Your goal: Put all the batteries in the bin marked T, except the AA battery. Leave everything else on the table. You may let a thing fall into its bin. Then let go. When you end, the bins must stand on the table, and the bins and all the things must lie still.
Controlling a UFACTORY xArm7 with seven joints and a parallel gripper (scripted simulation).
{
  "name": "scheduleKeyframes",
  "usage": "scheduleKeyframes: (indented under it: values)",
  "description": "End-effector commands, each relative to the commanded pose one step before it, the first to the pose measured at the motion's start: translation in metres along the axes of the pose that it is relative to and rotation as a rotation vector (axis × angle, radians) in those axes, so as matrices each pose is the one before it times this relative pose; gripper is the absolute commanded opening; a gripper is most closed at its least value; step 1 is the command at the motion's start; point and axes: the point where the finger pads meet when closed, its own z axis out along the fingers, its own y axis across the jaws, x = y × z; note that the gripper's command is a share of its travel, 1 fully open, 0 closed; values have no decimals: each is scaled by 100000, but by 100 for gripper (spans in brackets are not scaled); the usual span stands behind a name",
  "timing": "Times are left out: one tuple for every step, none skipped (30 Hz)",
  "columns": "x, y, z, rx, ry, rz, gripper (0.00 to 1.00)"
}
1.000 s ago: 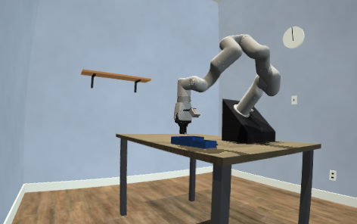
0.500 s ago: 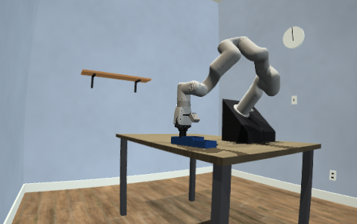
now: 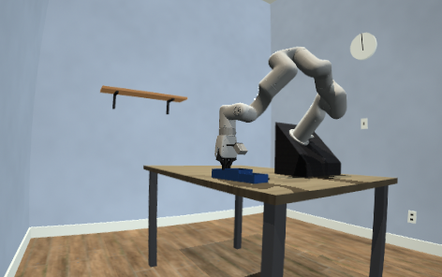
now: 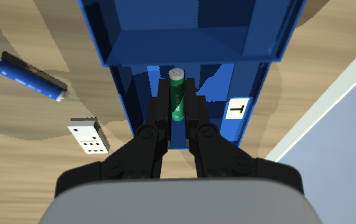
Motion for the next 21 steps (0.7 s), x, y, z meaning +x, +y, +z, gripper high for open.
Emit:
scheduleKeyframes:
  values:
    - [-123, 115, -195, -352, -278, 29, 0]
    - [1, -3, 0, 0, 0, 0, 0]
    - [0, 0, 0, 0, 0, 0, 23]
    - [0, 0, 0, 0, 0, 0, 23]
    - [0, 0, 0, 0, 0, 0, 23]
    - [0, 0, 0, 0, 0, 0, 23]
    - [0, 0, 0, 0, 0, 0, 23]
    - [0, 0, 0, 0, 0, 0, 23]
    - [0, 0, 0, 0, 0, 0, 23]
    - [-3, 5, -7, -11, -7, -1, 23]
    - [1, -1, 1, 2, 1, 0, 23]
    - [0, 0, 0, 0, 0, 0, 23]
    - [0, 0, 0, 0, 0, 0, 23]
    - [0, 1, -1, -2, -1, 0, 23]
    - [0, 0, -1, -1, -1, 0, 23]
    - [0, 0, 0, -1, 0, 0, 23]
    - [0, 0, 0, 0, 0, 0, 23]
    - [3, -6, 7, 13, 8, 2, 23]
    - [0, 0, 0, 0, 0, 0, 23]
    - [-3, 5, -7, -12, -7, -2, 23]
    - [1, -4, -123, 11, 7, 2, 23]
